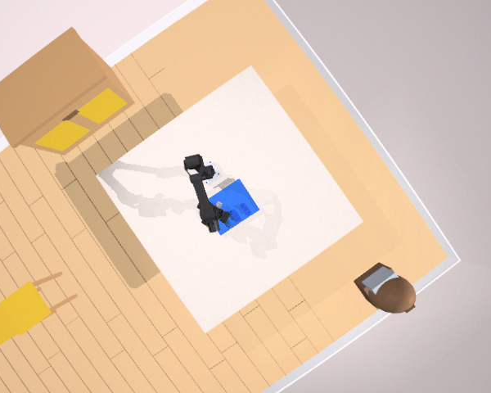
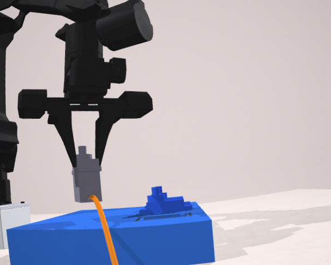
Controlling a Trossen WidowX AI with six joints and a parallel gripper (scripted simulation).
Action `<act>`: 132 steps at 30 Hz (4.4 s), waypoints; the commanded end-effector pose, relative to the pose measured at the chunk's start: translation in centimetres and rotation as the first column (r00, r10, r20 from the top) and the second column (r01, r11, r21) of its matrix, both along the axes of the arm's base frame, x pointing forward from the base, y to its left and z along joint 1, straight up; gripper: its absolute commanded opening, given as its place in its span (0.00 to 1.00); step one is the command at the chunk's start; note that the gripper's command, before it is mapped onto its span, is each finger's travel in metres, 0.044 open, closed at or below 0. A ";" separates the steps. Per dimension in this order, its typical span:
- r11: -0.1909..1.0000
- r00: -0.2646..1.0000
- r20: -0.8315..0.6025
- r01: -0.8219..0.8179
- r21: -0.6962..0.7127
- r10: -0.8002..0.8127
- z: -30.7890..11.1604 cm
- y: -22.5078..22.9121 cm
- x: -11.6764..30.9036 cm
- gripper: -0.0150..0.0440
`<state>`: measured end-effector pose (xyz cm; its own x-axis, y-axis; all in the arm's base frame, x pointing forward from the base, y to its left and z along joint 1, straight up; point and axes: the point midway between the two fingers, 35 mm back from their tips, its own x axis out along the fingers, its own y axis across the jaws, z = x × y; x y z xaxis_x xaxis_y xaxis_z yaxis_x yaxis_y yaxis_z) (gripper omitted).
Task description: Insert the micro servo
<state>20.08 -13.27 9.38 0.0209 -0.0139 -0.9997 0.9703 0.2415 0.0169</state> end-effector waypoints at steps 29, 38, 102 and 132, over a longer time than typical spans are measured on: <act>0.473 0.474 -0.024 -0.881 -0.020 0.880 0.2 -0.1 0.2 0.25; 0.454 0.455 -0.024 -0.891 -0.020 0.890 0.2 -0.2 0.6 0.25; 0.454 0.455 -0.021 -0.890 -0.029 0.890 -1.8 -2.6 10.9 0.25; 0.454 0.455 -0.021 -0.890 -0.029 0.890 -4.2 -2.7 11.0 0.25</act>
